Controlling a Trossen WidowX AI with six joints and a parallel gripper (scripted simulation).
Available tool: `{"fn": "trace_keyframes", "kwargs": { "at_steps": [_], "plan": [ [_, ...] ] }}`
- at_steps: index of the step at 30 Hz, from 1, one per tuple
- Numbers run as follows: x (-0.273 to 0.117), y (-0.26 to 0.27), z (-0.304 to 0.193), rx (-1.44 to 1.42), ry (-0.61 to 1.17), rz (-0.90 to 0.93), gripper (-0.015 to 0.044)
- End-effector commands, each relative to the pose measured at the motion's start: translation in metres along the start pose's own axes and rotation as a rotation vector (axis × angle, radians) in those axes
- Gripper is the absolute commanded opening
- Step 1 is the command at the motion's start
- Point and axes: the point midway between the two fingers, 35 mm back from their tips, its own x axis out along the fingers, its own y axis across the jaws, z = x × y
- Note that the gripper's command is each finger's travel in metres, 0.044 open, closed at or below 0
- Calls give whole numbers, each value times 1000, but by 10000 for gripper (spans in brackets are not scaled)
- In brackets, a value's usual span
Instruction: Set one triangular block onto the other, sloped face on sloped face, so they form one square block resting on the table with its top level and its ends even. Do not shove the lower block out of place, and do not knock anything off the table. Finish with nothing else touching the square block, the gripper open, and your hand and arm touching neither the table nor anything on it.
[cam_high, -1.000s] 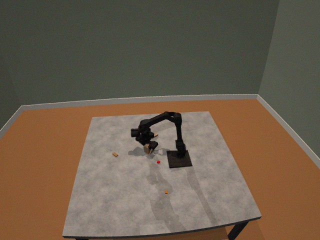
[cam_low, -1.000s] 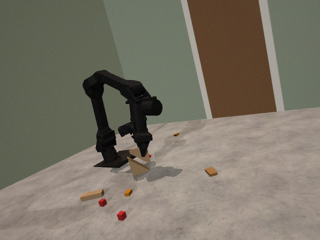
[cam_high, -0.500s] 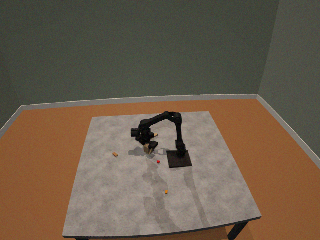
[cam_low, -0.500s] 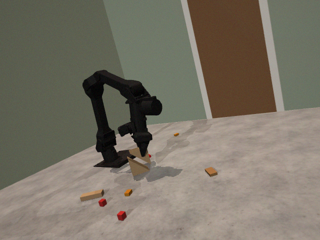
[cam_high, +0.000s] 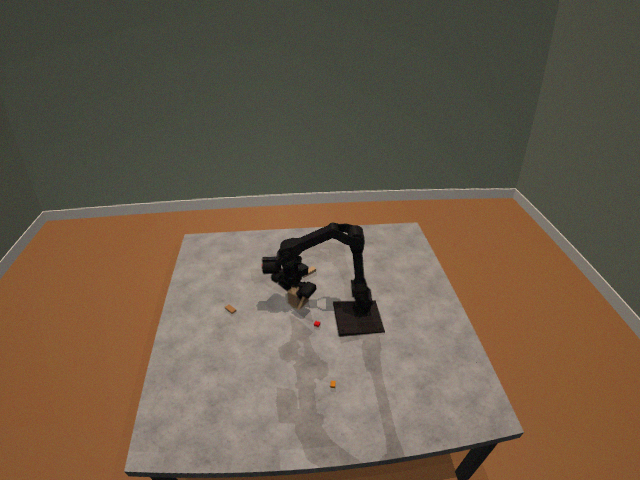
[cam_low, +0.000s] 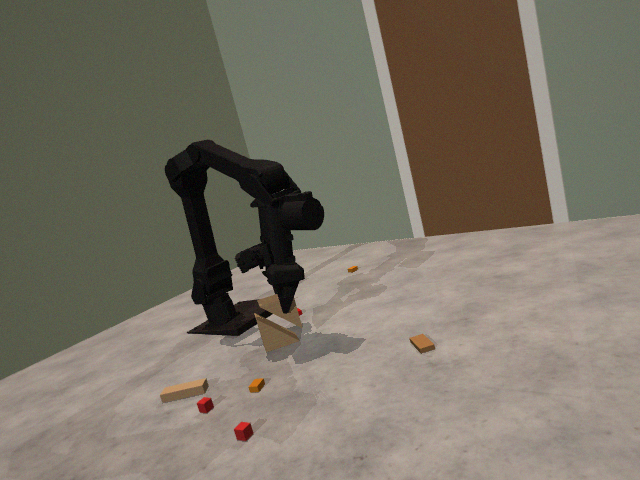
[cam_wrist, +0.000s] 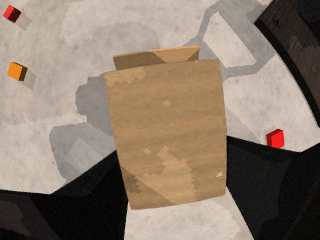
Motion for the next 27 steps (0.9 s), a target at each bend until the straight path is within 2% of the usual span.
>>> {"fn": "trace_keyframes", "kwargs": {
  "at_steps": [1,27],
  "plan": [
    [-2,1,1,-3,0,12,0],
    [14,1,5,-3,-1,12,0]
  ]
}}
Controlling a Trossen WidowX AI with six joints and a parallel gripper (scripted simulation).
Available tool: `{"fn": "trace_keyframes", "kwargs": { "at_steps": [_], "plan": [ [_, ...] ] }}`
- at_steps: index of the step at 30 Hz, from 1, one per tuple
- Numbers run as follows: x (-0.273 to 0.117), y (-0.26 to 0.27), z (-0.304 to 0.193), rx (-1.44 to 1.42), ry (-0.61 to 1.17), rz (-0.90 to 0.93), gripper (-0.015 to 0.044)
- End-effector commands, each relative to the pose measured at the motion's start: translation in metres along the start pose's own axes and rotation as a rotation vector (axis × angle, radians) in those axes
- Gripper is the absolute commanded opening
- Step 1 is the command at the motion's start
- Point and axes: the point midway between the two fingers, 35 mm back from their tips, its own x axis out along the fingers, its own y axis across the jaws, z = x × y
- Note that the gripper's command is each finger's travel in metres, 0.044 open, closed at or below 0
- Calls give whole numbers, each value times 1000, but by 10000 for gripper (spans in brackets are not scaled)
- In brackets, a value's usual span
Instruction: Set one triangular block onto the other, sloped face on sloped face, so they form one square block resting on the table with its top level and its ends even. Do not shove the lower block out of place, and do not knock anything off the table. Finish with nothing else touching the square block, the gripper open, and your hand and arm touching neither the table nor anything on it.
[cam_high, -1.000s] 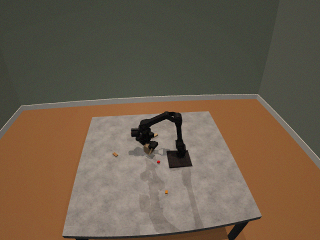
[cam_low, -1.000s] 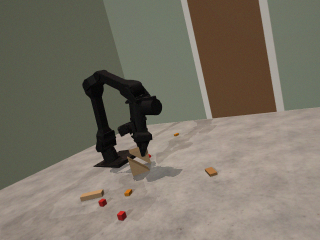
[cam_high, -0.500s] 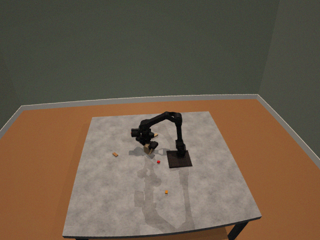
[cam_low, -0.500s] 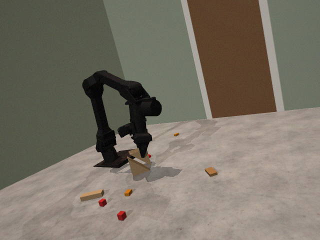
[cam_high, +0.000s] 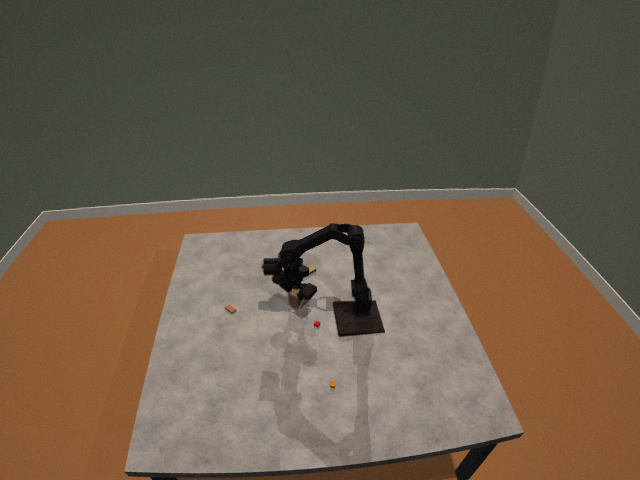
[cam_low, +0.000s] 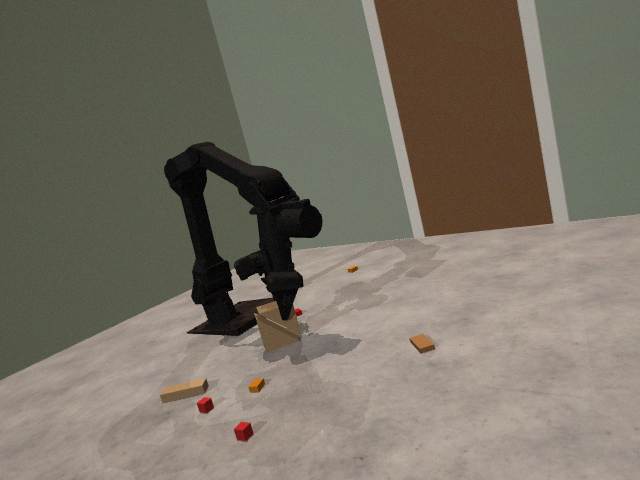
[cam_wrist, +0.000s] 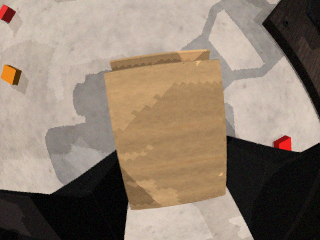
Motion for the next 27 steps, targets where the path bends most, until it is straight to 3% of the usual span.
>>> {"fn": "trace_keyframes", "kwargs": {
  "at_steps": [1,27],
  "plan": [
    [1,1,2,-3,-3,8,0],
    [9,0,4,-5,-7,5,0]
  ]
}}
